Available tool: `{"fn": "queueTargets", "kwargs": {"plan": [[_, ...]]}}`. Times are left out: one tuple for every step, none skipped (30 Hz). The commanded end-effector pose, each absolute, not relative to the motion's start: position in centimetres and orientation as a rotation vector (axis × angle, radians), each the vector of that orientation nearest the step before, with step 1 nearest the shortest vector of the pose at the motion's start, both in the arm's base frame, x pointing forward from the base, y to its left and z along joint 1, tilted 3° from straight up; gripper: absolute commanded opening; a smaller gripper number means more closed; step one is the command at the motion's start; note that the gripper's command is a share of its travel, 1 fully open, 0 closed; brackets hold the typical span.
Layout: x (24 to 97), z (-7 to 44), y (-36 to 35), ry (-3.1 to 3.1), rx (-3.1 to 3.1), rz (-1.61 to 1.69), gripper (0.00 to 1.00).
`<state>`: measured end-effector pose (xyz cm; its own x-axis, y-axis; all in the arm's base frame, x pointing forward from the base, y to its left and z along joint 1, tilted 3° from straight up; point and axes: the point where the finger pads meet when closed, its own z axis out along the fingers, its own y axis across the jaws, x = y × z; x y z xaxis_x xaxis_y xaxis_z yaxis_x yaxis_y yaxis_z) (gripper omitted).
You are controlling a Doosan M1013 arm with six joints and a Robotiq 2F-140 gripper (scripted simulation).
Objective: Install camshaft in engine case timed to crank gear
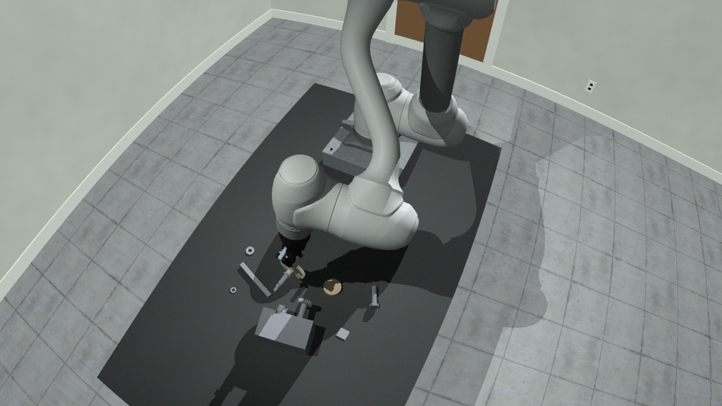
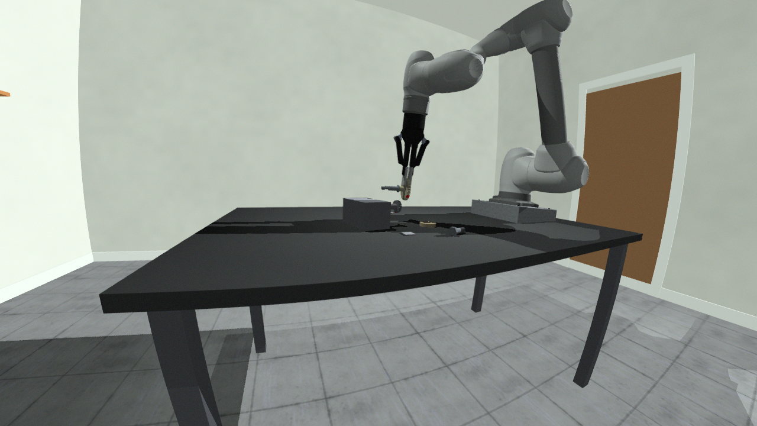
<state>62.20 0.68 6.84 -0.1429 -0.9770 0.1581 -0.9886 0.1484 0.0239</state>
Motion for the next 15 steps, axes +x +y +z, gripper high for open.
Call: {"fn": "queueTargets", "kwargs": {"plan": [[62.0, 5.6, 0.7, -1.949, 2.197, 0.219, 0.05], [62.0, 5.4, 0.7, -1.885, 2.237, 0.236, 0.05], [62.0, 5.1, 0.7, -1.872, 2.244, 0.239, 0.05], [62.0, 5.1, 0.7, -1.872, 2.244, 0.239, 0.05], [62.0, 5.1, 0.7, -1.872, 2.244, 0.239, 0.05], [62.0, 4.8, 0.7, -1.872, 2.244, 0.239, 0.05], [62.0, 4.6, 0.7, -1.872, 2.244, 0.239, 0.05], [61.9, 4.3, 0.7, -1.872, 2.244, 0.239, 0.05], [61.9, 4.0, 0.7, -1.872, 2.244, 0.239, 0.05], [61.9, 3.8, 0.7, -1.872, 2.244, 0.239, 0.05], [61.9, 3.5, 0.7, -1.872, 2.244, 0.239, 0.05], [61.9, 3.3, 0.7, -1.872, 2.244, 0.239, 0.05], [61.9, 3.0, 0.7, -1.872, 2.244, 0.239, 0.05], [61.9, 2.8, 0.7, -1.872, 2.244, 0.239, 0.05], [61.9, 2.6, 0.7, -1.872, 2.244, 0.239, 0.05]]}}
